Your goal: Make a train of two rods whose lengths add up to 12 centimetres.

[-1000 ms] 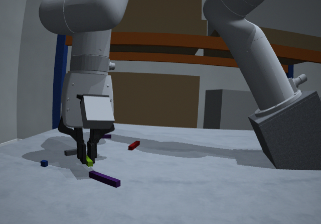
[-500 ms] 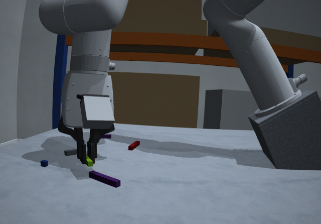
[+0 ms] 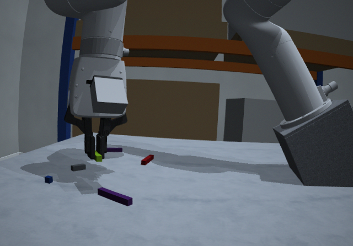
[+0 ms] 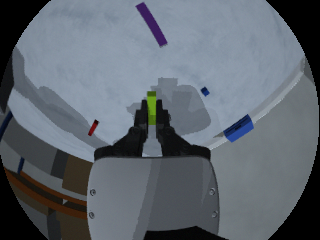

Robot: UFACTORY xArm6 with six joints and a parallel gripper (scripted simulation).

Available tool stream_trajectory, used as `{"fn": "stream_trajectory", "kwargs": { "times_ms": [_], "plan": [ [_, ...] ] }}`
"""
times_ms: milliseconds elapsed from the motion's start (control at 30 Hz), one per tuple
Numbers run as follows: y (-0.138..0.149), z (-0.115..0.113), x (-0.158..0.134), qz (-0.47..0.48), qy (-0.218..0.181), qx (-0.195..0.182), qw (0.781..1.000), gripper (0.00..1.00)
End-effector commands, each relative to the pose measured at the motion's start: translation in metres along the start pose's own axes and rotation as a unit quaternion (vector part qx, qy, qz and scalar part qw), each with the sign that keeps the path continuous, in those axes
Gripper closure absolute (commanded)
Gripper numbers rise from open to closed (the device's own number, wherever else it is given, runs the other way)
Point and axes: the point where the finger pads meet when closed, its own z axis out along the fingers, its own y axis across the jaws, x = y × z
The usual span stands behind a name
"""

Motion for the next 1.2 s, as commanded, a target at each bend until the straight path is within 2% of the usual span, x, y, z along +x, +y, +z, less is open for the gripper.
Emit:
{"fn": "stream_trajectory", "kwargs": {
  "times_ms": [0, 167, 567, 833, 900, 933, 1167],
  "plan": [
    [0.001, -0.04, -0.001, 0.0, 0.002, 0.001, 1.0, 0.96],
    [0.001, -0.062, -0.001, 0.0, 0.002, 0.001, 1.0, 0.96],
    [0.0, -0.062, -0.002, 0.005, 0.003, 0.002, 1.0, 0.96],
    [-0.034, -0.055, -0.037, 0.148, 0.015, 0.031, 0.988, 0.96],
    [-0.034, -0.055, -0.037, 0.148, 0.015, 0.031, 0.988, 0.96],
    [-0.044, -0.053, -0.048, 0.197, 0.018, 0.037, 0.98, 0.96],
    [-0.063, -0.052, -0.071, 0.298, 0.021, 0.042, 0.953, 0.96]
  ]
}}
